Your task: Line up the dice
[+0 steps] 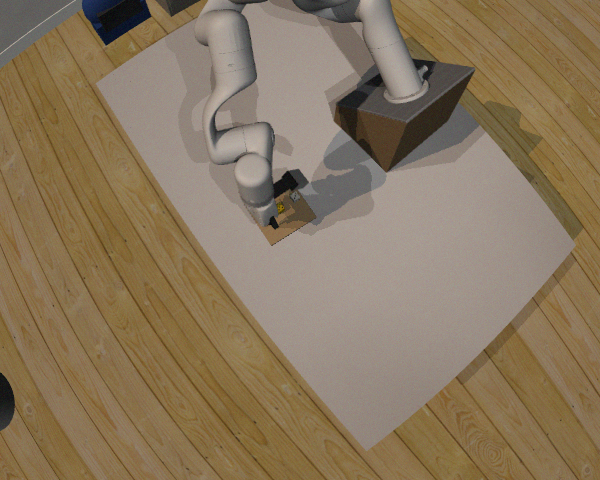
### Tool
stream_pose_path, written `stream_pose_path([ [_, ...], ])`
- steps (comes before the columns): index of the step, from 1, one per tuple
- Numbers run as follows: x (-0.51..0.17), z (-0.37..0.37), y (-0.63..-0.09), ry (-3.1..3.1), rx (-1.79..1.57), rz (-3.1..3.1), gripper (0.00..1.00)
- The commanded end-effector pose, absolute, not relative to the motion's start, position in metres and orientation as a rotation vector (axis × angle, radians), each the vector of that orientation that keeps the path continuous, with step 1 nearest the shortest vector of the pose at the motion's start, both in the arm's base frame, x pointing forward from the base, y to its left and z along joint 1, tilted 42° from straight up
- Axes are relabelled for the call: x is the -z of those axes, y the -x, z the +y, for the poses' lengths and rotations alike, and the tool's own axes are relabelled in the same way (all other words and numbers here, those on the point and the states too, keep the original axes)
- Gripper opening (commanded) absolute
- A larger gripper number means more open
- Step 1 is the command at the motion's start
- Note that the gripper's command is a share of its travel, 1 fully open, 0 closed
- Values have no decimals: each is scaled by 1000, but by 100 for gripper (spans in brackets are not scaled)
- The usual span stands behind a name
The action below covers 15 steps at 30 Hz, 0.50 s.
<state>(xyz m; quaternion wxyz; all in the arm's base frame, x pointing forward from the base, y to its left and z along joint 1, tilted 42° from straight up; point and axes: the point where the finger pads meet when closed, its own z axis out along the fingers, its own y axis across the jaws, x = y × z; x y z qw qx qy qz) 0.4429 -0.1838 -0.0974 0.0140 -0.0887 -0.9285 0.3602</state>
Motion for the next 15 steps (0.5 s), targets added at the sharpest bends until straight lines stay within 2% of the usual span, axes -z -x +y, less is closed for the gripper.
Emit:
stream_pose_path([
  [1, 80, -168, -446, 275, -1120, -2896, 36],
  [14, 62, -151, -448, 275, -1120, -2896, 36],
  [15, 62, -151, -448, 275, -1120, -2896, 100],
])
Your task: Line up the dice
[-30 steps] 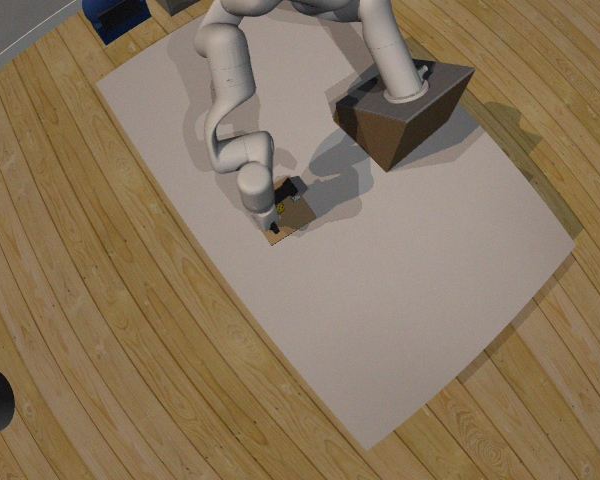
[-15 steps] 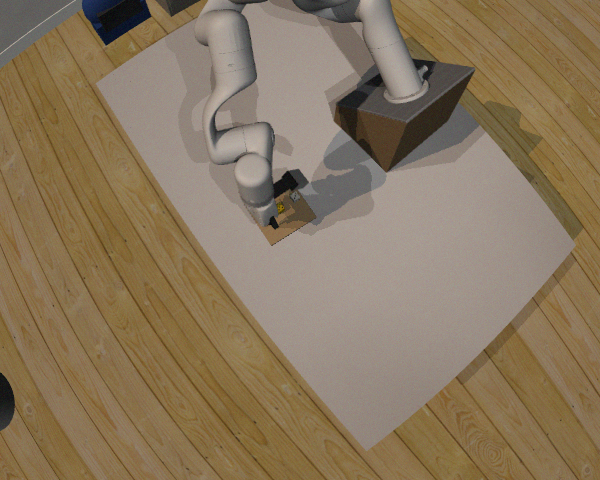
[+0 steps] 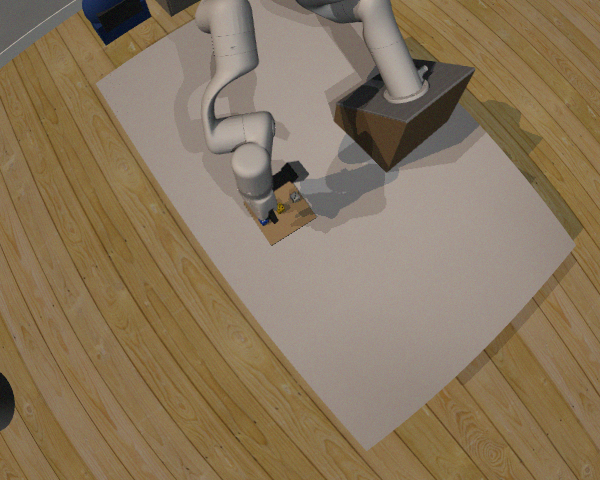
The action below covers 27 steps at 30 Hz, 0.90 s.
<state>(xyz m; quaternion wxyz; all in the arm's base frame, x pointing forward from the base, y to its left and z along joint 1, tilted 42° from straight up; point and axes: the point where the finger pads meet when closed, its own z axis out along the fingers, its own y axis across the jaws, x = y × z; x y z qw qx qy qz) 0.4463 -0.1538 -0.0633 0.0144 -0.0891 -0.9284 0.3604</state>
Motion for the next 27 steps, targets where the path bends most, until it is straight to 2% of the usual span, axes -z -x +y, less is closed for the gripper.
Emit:
stream_pose_path([
  [1, 62, -151, -448, 275, -1120, -2896, 100],
  [27, 57, -147, -449, 275, -1120, -2896, 100],
])
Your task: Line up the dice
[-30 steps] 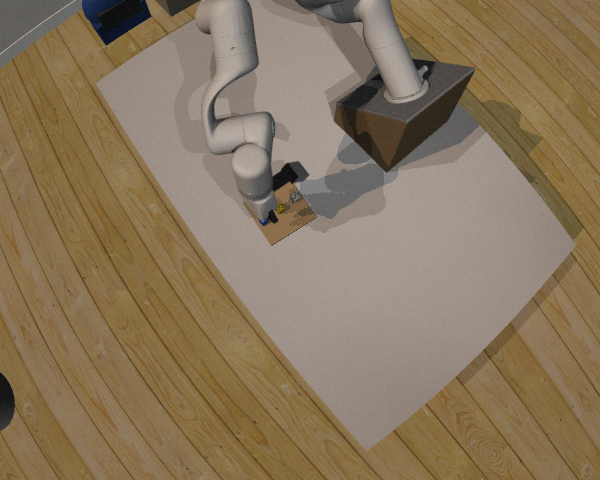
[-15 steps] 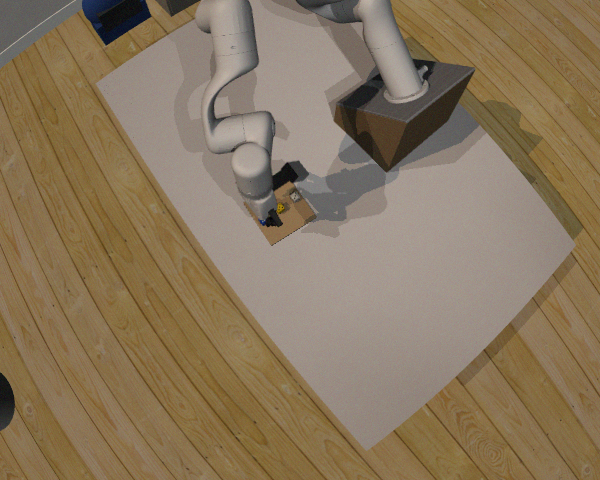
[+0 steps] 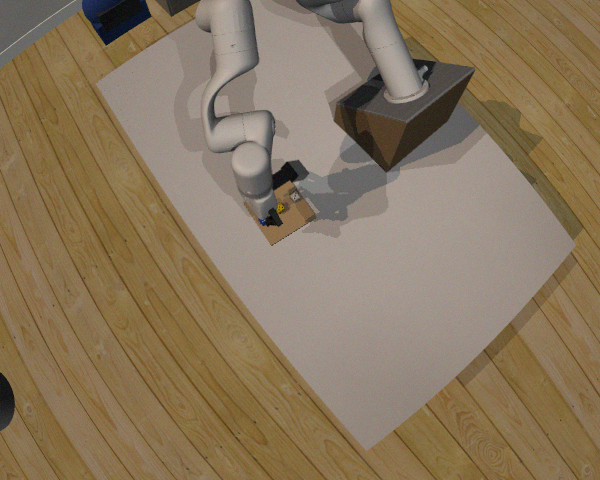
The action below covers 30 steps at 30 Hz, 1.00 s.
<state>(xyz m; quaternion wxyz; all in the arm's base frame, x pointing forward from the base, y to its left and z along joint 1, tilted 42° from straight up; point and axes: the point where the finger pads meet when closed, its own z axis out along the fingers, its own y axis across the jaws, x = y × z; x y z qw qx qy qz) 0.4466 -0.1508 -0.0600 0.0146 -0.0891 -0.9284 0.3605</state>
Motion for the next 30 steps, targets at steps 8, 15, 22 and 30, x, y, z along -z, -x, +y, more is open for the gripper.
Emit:
stream_pose_path([
  [8, 36, -128, -451, 275, -1120, -2896, 100],
  [15, 10, -105, -454, 275, -1120, -2896, 100],
  [22, 2, -97, -455, 275, -1120, -2896, 100],
  [30, 0, -96, -456, 275, -1120, -2896, 100],
])
